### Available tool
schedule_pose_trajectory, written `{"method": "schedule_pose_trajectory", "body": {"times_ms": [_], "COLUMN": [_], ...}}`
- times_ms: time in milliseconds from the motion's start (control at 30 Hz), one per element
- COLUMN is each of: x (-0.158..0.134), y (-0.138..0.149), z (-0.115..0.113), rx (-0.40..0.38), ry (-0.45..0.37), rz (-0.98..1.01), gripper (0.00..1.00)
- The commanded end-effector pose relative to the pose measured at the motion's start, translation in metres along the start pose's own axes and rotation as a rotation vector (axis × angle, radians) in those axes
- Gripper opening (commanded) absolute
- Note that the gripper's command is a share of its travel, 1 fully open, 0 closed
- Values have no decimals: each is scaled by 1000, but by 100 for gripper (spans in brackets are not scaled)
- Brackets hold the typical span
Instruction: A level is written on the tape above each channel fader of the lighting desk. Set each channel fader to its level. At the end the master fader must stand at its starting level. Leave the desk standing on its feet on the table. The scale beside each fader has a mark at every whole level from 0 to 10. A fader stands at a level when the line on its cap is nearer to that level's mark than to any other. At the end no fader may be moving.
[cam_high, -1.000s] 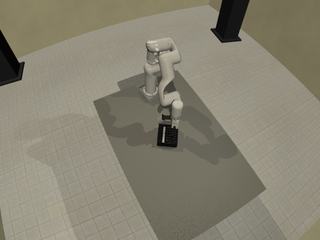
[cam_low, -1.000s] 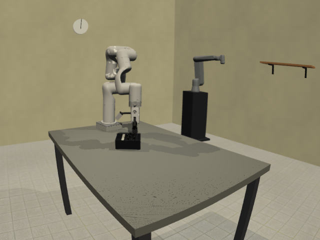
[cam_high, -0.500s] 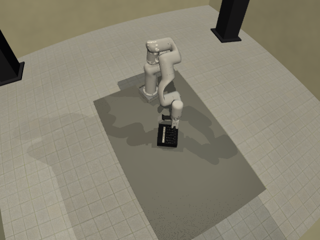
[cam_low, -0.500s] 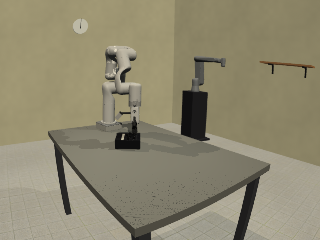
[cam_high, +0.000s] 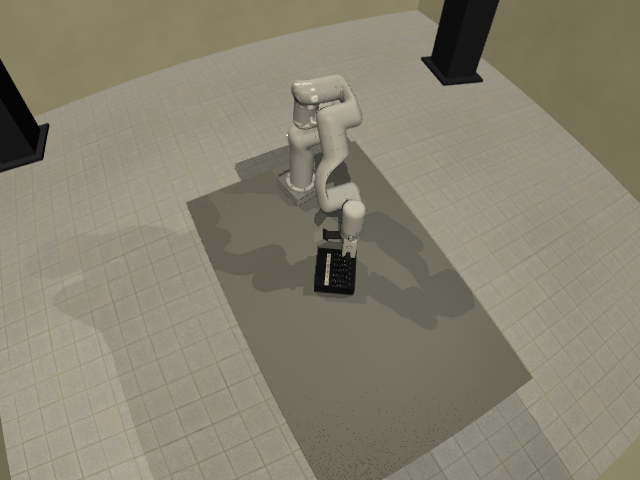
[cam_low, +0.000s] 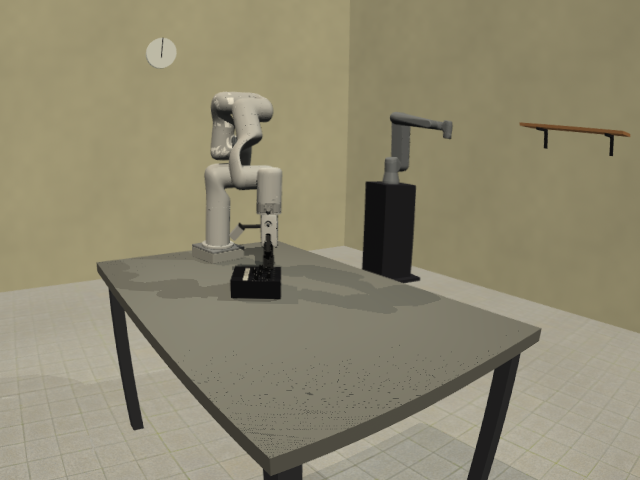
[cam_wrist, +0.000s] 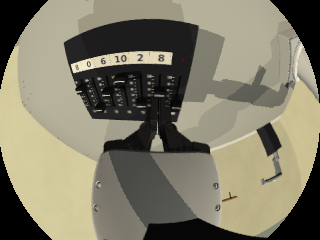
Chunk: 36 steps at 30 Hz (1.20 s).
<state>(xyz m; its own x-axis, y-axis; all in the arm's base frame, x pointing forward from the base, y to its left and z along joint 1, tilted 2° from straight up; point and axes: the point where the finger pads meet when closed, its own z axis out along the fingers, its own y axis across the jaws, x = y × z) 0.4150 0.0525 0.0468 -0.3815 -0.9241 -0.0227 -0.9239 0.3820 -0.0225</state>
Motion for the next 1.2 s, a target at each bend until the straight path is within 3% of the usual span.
{"method": "schedule_pose_trajectory", "body": {"times_ms": [0,1167], "x": [2,11], "y": [-1,-1], "z": [-1,-1], "rx": [3,3], "ry": [-2,-2], "rz": [0,0], "gripper": [0,0]}}
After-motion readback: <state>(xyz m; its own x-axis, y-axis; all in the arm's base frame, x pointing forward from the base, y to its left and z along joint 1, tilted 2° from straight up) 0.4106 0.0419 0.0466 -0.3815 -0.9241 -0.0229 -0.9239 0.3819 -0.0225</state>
